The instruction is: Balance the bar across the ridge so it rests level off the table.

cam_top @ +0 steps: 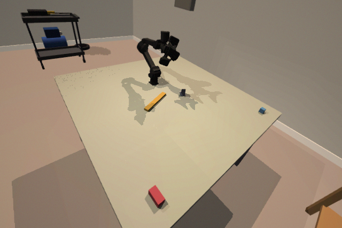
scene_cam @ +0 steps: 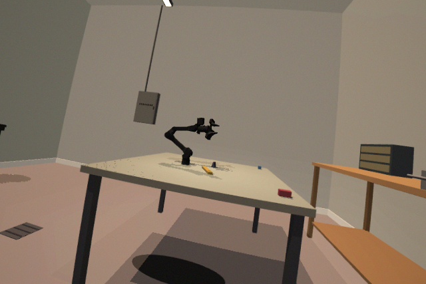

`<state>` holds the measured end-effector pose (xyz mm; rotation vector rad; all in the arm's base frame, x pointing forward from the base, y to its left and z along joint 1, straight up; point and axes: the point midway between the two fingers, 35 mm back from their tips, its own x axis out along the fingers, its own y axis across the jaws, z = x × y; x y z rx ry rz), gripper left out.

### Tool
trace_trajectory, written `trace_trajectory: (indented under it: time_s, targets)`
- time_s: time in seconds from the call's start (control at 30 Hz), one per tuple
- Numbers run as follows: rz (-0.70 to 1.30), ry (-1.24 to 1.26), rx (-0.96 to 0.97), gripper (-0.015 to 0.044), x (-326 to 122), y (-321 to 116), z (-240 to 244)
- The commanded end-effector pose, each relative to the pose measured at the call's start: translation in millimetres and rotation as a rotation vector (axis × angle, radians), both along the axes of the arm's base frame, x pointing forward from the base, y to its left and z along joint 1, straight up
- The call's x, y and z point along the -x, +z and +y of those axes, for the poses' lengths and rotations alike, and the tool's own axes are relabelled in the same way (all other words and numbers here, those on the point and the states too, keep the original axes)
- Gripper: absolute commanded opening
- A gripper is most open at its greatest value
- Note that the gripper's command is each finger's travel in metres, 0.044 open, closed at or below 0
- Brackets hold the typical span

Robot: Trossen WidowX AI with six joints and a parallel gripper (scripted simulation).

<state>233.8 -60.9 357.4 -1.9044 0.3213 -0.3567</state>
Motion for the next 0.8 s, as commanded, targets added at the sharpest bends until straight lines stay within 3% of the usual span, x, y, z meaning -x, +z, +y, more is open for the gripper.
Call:
trace_trajectory:
  time_s: [0.0, 0.77]
  targets:
    - [0.033, -0.002, -0.127, 0.0315, -10.8, -11.1, -5.0]
    - [0.157, -0.196, -0.822, 0.0315, -46.7, -81.2, -39.0]
